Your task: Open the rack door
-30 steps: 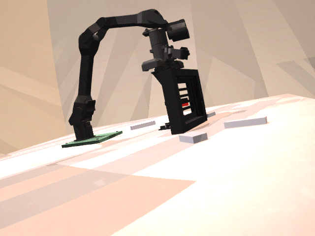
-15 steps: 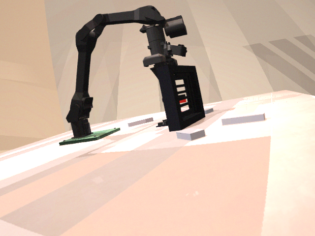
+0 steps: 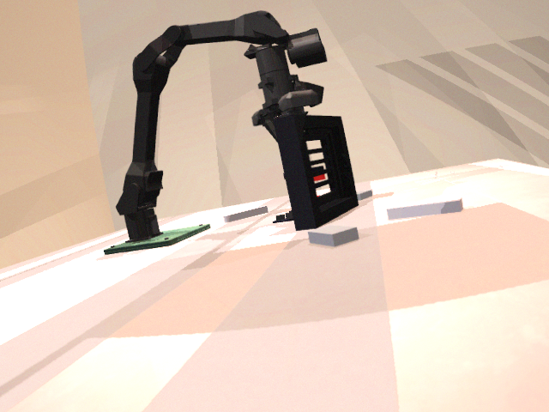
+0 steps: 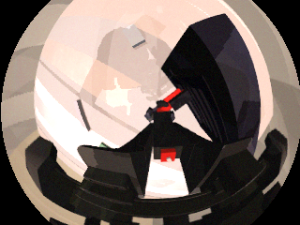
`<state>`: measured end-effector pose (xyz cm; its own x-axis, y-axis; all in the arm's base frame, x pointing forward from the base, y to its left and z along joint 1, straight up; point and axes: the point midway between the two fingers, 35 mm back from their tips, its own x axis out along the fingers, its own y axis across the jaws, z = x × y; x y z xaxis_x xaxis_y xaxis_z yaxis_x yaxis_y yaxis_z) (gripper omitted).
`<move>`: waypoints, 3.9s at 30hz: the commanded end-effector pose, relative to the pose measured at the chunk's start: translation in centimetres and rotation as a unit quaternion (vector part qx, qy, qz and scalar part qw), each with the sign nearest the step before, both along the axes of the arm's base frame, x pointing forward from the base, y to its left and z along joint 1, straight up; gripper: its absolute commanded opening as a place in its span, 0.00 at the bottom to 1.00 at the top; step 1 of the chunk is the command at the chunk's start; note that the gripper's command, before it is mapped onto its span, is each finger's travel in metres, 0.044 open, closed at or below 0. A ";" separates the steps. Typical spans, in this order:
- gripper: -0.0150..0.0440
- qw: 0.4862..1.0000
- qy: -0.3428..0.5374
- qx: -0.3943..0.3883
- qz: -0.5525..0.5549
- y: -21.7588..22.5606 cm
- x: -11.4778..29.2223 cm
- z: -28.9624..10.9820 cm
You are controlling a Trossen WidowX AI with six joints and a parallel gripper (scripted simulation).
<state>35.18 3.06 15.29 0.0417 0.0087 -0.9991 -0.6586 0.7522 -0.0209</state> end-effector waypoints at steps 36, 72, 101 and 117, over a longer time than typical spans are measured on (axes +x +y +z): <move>0.67 0.877 0.000 -0.020 0.480 -0.1 0.0 -0.2; 0.74 0.954 0.005 0.010 -0.299 -0.1 0.0 -0.2; 0.74 0.522 0.007 0.032 -0.852 -0.1 0.0 -0.2; 0.74 0.237 0.007 0.037 -0.971 -0.1 0.0 -0.2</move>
<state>35.15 3.05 15.21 0.0394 0.0085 -0.9992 0.9479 -0.3165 0.0347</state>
